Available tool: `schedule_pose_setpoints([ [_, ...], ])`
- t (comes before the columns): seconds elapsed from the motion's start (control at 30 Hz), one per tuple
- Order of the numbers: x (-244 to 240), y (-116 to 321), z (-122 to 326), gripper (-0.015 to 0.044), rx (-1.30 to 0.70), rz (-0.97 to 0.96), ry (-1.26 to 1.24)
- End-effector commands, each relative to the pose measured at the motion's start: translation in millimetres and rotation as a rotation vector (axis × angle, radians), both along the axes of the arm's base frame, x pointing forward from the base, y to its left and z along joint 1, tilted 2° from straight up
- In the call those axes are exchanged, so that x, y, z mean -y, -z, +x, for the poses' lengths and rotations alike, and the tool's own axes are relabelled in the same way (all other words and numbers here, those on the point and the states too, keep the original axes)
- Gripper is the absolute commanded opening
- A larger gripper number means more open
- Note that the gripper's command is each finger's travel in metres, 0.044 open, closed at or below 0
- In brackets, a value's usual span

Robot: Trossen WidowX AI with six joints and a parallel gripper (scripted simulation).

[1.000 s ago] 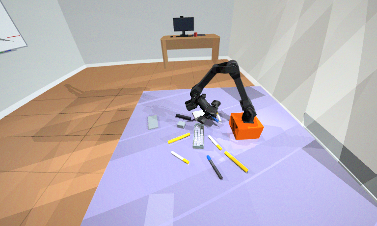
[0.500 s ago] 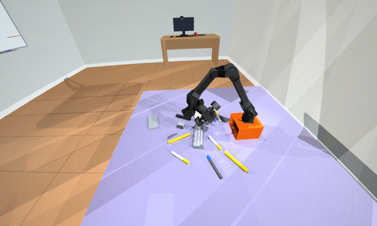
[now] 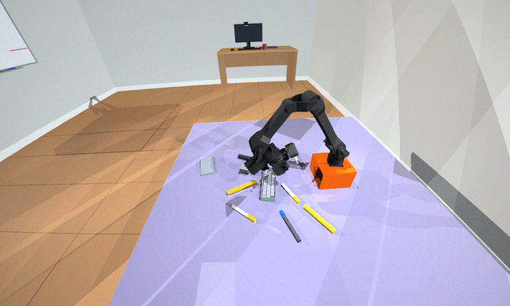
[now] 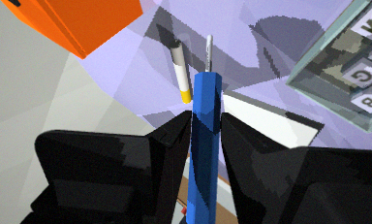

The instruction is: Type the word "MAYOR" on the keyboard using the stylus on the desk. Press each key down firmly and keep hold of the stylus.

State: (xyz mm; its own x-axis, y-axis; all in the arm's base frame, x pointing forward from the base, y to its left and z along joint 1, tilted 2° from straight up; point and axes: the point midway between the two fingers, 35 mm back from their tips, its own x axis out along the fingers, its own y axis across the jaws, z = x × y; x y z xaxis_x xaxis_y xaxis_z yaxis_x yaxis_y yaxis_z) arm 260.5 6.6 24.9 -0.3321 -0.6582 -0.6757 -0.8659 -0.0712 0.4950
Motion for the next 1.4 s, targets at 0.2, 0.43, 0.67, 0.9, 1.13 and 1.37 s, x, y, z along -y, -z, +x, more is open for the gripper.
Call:
schedule_pose_setpoints([
  [0.2, -24.3, -13.3, 16.8, 0.0000, 0.254, -0.202, -0.001],
  [0.43, -45.7, -22.4, 26.3, 0.0000, 0.464, -0.305, -0.014],
  [0.67, -57.8, -27.1, 30.6, 0.0000, 0.577, -0.341, -0.024],
  [0.9, -57.6, -11.5, 31.1, 0.0000, 0.577, -0.341, -0.024],
  [1.13, -56.8, 7.2, 30.9, 0.0000, 0.576, -0.341, -0.024],
  [1.37, -56.8, 7.2, 30.9, 0.0000, 0.576, -0.341, -0.024],
])
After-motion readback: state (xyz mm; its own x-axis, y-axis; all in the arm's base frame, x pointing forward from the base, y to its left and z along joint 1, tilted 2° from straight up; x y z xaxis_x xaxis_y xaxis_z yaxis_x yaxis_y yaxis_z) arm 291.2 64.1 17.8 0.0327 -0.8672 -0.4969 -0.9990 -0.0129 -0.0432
